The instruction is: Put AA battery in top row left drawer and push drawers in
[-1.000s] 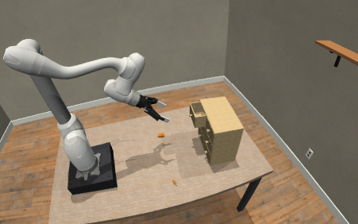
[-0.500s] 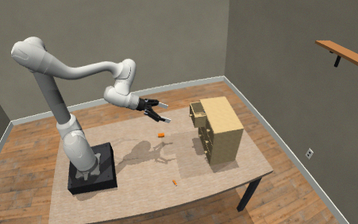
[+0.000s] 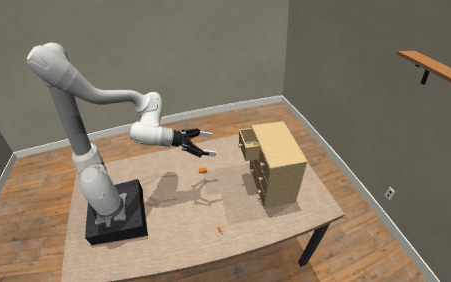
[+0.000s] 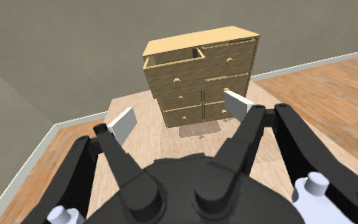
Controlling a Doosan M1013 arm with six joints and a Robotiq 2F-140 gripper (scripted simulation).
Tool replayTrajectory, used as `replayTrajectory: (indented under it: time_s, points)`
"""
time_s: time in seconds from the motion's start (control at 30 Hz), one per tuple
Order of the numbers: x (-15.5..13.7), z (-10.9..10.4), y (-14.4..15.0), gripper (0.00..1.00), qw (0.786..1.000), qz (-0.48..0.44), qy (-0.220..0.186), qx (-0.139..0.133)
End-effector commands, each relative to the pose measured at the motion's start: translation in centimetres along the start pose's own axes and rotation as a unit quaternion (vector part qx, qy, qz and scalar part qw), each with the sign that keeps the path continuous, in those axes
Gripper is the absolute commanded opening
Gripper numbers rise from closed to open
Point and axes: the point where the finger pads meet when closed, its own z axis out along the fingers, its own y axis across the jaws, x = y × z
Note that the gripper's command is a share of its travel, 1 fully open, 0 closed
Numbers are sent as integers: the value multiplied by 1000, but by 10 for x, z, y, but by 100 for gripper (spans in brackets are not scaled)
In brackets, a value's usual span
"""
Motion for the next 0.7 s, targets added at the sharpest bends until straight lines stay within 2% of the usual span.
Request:
replayTrajectory:
  time_s: [0.0,0.03,0.67]
  points:
    - [0,1,1,100,1000,1,5,2]
    - [0,1,1,0,1000,1,5,2]
    - [0,1,1,0,1000,1,5,2]
